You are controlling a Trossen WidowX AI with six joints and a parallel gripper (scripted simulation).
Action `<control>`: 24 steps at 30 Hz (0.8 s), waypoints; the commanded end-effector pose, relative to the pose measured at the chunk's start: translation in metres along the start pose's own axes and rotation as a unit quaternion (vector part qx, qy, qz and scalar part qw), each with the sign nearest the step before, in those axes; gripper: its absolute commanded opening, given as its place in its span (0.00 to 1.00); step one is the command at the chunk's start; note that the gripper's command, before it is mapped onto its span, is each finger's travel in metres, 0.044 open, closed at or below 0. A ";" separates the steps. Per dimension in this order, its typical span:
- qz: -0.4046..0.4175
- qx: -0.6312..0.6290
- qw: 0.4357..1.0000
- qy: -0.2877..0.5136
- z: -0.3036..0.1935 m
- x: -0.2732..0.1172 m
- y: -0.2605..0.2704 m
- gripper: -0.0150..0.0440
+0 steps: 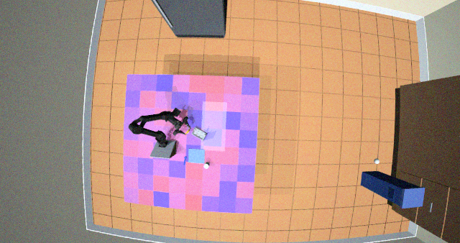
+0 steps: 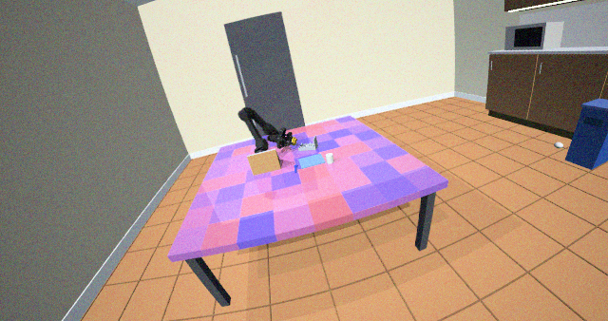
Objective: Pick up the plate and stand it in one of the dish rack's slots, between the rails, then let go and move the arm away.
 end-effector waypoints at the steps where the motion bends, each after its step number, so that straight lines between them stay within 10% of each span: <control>1: 0.041 0.005 0.999 -0.016 -0.002 -0.007 -0.001 0.25; 24: 0.078 0.008 0.997 -0.027 -0.004 0.000 0.003 0.25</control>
Point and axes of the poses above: the point midway between the two fingers, 35 mm back from their tips, its own x axis out along the fingers, its own y axis across the jaws, z = x × y, the point moved 4 cm from there along -x, back along the fingers, and after that the axes turned 6 degrees about x, right-handed, at the moved point
